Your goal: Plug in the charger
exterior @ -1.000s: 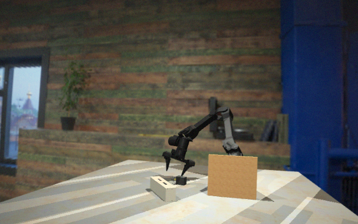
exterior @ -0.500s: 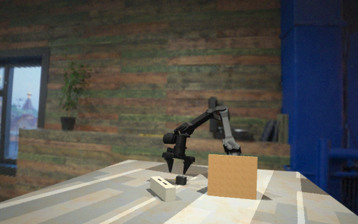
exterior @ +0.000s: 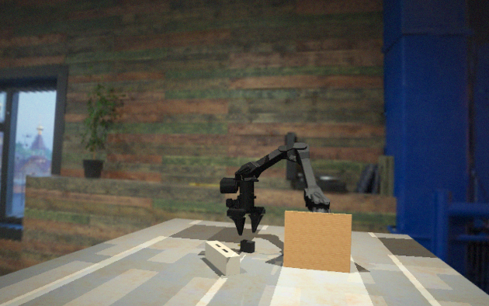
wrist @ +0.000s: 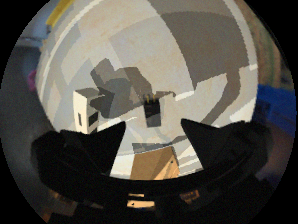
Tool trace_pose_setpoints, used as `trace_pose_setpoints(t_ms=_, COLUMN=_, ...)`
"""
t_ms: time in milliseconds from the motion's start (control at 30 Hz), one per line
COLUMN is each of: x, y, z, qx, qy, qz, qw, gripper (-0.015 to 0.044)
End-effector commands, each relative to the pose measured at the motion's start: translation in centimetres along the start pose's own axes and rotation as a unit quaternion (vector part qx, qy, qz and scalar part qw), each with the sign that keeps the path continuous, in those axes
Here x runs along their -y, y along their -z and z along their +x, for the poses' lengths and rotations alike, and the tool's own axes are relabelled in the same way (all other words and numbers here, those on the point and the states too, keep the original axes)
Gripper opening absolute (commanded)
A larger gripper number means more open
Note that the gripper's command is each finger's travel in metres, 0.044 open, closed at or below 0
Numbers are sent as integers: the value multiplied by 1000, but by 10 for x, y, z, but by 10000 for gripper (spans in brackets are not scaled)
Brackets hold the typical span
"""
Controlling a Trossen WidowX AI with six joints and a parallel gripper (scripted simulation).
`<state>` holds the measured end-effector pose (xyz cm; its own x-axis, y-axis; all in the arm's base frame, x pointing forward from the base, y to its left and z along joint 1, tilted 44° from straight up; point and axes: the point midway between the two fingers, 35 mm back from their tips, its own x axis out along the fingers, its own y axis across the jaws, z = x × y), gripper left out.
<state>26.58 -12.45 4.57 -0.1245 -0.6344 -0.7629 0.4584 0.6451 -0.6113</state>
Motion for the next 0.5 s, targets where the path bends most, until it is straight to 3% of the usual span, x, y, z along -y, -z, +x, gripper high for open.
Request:
trace_pose_setpoints(t_ms=0, x=-2, y=7, z=-3, qx=3, qy=25, qz=-44, qw=999, gripper=440)
trace_pose_setpoints(t_ms=467, x=-2, y=6, z=9, qx=3, qy=26, qz=-46, qw=999, gripper=440)
